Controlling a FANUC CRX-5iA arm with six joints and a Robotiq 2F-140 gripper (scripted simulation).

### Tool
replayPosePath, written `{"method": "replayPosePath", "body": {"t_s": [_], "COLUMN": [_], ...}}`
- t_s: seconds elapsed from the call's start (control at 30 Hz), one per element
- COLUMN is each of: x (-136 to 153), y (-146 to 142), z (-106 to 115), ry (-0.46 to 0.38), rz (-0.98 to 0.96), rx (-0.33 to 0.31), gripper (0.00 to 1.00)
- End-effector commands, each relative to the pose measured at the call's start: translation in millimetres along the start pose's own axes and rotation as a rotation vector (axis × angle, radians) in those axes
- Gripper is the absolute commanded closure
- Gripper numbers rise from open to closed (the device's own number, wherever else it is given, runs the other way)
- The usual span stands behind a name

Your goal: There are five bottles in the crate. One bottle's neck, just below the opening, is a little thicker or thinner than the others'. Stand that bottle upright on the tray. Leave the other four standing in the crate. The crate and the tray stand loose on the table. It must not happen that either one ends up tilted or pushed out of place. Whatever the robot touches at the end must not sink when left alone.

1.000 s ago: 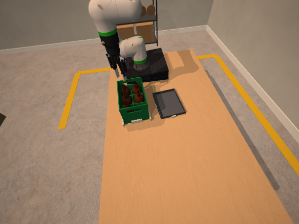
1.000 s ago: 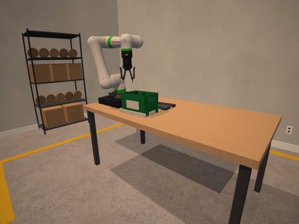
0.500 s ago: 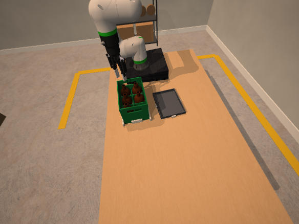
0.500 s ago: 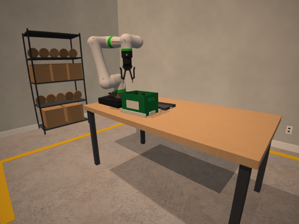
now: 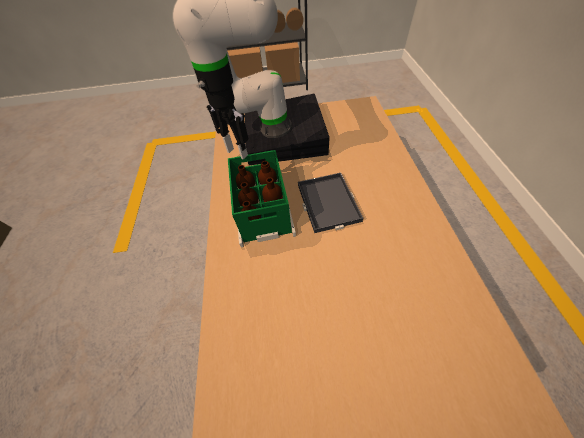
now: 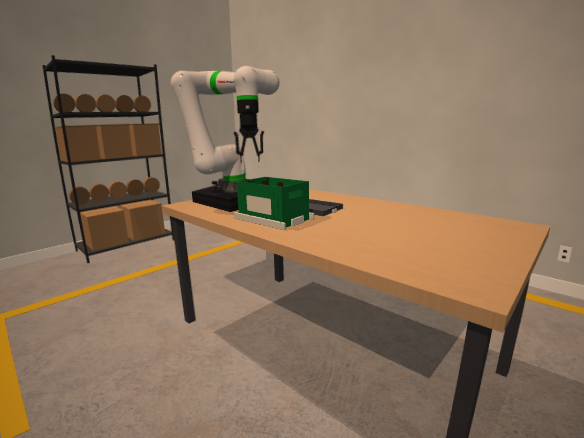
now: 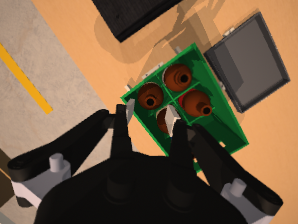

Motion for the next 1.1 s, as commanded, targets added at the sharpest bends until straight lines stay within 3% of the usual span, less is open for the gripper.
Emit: {"method": "replayPosePath", "body": {"t_s": [0.0,1.07], "x": [0.4,0.9], "y": [0.1,-0.1], "z": [-0.2,-30.1], "ry": [-0.001,-0.001], "rz": [0.000,0.000], "rx": [0.000,0.001], "gripper": [0.56,0.56]}}
Point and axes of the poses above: the point where the finger pads meet when closed, its own z axis back along the fingers, its own y axis across the jaws, x = y × z, the point moved 3 cm from there along z, back along the fingers, and after that the axes turned 1 degree about -z, right-handed, at the moved point
